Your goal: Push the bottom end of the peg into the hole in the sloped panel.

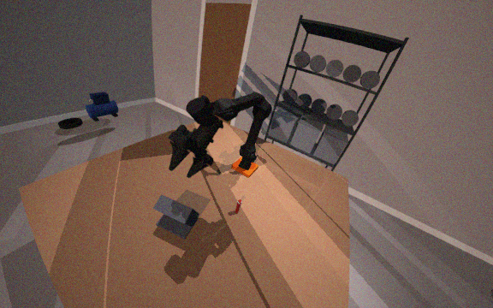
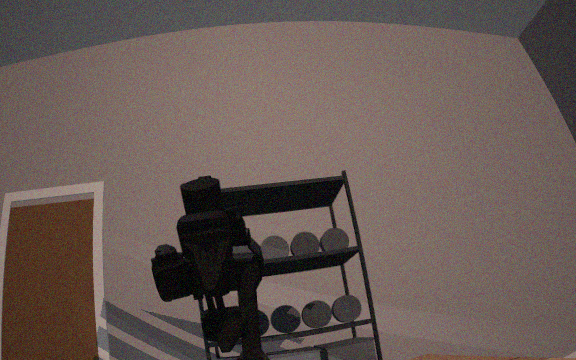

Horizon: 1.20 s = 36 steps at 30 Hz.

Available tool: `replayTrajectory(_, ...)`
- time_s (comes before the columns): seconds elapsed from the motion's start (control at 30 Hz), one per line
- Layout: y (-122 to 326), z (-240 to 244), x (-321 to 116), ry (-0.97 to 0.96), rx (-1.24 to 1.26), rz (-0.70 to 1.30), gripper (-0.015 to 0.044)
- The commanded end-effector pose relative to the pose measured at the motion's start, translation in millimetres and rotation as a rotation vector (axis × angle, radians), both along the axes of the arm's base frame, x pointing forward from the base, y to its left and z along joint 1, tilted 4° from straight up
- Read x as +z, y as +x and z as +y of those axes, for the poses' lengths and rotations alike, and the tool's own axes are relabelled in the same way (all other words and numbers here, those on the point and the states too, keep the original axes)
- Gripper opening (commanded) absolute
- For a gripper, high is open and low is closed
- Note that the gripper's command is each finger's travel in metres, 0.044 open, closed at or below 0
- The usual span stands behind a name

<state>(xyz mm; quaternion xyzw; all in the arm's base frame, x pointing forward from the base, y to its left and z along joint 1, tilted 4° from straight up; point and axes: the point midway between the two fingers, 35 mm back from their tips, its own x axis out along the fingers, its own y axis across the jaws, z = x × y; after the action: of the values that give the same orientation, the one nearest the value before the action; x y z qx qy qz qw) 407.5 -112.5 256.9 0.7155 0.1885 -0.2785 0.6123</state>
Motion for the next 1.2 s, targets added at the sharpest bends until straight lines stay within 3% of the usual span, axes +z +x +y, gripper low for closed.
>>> replayTrajectory(0.0, -2.5, 23.1, -23.0, 0.085, -0.016, 0.093, 0.0440)
replayTrajectory(0.57, -33.3, 103.9, -81.2, 0.293, -0.111, 0.426, 0.0440)
replayTrajectory(1.17, -85.9, 169.1, -118.9, 0.335, -0.272, 0.749, 0.0440)
